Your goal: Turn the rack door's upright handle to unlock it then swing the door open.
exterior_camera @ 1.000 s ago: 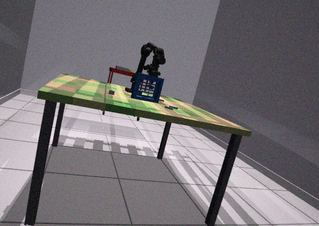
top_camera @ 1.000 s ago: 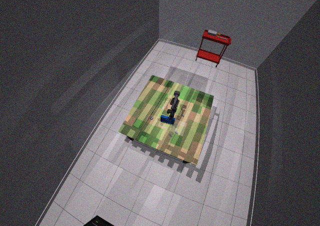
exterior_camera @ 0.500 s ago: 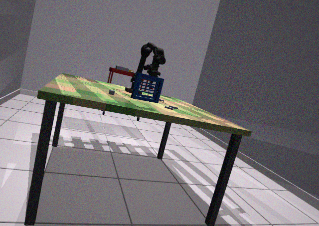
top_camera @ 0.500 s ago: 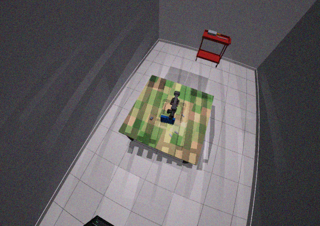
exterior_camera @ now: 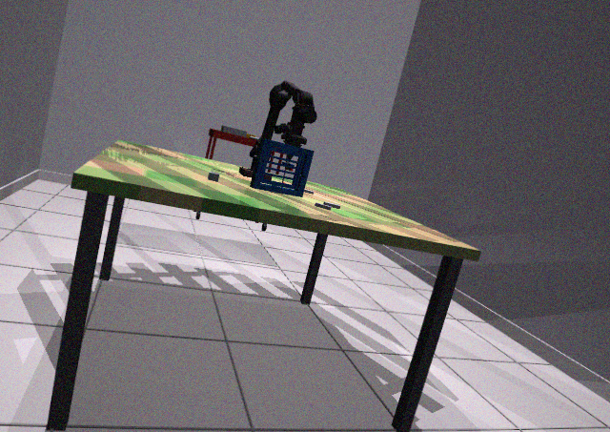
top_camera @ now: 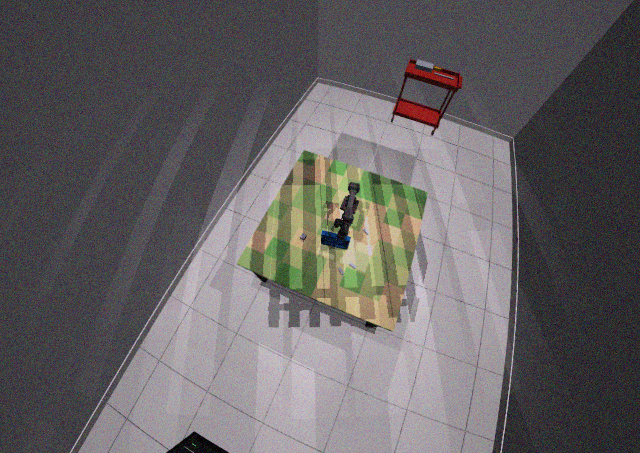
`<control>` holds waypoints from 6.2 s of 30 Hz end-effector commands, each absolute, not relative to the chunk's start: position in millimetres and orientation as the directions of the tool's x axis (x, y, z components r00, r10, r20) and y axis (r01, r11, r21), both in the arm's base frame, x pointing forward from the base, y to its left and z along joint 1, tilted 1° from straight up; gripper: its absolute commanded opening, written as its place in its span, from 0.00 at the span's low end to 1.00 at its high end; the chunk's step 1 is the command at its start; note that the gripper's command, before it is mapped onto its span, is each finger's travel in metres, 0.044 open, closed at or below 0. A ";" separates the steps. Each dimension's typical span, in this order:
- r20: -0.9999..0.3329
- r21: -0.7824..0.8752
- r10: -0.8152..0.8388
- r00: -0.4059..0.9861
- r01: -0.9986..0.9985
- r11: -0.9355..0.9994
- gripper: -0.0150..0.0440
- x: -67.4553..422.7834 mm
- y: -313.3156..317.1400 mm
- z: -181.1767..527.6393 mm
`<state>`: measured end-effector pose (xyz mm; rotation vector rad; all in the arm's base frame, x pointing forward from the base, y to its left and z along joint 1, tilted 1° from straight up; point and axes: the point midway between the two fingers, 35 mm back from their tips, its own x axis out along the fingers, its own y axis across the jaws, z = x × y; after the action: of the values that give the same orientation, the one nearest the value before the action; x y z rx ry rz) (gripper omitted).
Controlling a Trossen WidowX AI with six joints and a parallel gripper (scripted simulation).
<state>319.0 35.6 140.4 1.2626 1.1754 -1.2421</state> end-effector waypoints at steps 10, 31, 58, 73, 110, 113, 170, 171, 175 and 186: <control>-1.000 0.011 0.000 0.011 1.000 0.026 0.27 316.1 33.1 140.1; -1.000 0.008 -0.001 0.010 0.906 0.423 0.27 296.4 20.1 139.8; -1.000 0.000 -0.006 0.006 0.648 0.762 0.27 261.2 -19.7 139.0; -1.000 -0.005 -0.009 0.005 0.473 0.881 0.27 249.1 -47.0 139.0; -1.000 -0.016 -0.016 0.004 -0.008 1.000 0.27 244.4 -116.9 140.1; -1.000 -0.017 -0.017 0.004 -0.051 0.999 0.27 245.7 -122.9 140.2; -1.000 -0.021 -0.020 0.005 -0.284 0.959 0.73 257.7 -155.3 154.3; -1.000 -0.021 -0.020 0.005 -0.284 0.959 0.73 257.7 -155.4 155.5; -1.000 -0.021 -0.020 0.005 -0.284 0.959 0.73 257.9 -155.5 160.0; -1.000 -0.021 -0.020 0.005 -0.284 0.959 0.73 258.2 -155.7 172.5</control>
<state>257.0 -155.7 168.1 -0.2396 1.5601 0.2019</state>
